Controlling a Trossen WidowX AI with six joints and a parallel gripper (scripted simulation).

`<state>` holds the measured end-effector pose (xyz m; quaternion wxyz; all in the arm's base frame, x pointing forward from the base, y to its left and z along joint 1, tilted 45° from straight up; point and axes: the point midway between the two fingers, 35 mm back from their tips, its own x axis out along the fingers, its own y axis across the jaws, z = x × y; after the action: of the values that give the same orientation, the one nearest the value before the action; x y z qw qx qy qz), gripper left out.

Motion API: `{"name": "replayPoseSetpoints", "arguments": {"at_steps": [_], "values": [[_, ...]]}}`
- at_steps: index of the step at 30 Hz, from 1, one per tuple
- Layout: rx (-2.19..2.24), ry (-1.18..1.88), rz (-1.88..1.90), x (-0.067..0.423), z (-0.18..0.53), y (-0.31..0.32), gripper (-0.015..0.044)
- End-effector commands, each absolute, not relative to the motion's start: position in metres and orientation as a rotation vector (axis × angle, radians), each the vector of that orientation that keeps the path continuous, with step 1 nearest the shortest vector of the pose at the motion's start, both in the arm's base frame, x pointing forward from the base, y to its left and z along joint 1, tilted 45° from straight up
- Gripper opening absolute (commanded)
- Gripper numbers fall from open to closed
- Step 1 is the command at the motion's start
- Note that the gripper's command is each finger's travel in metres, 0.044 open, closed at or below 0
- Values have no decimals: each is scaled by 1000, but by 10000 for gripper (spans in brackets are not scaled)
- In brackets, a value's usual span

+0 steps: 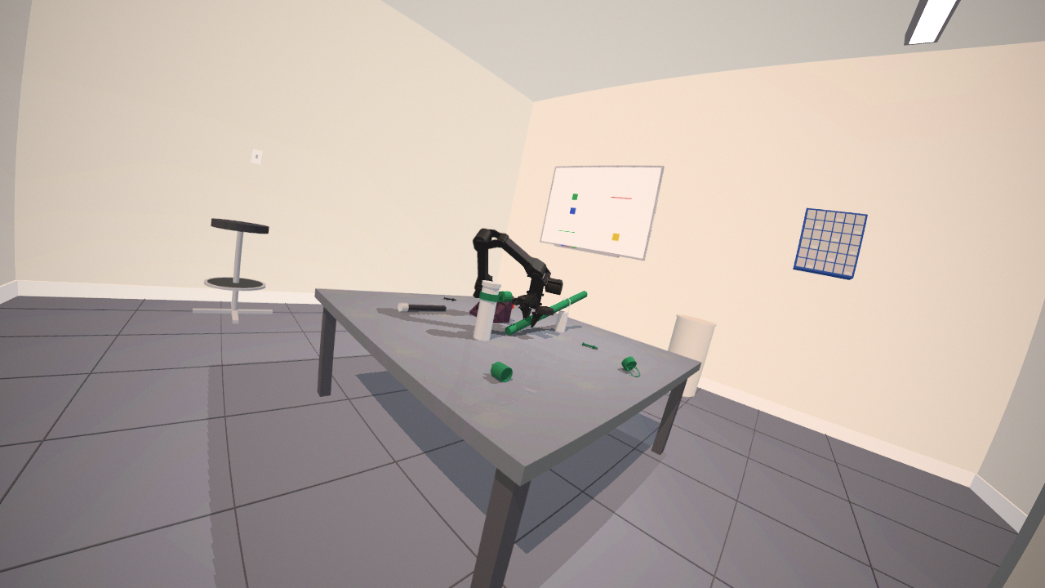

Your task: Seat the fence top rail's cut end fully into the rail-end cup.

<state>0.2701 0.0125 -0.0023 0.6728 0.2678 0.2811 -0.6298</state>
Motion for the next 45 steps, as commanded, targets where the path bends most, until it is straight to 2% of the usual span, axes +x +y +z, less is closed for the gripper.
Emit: {"name": "replayPoseSetpoints", "arguments": {"at_steps": [1, 24, 45], "values": [[597, 640, -1415, 270, 0, 15, 0], [392, 286, -1324, 268, 74, 68, 0], [396, 305, -1333, 267, 72, 68, 0]]}}
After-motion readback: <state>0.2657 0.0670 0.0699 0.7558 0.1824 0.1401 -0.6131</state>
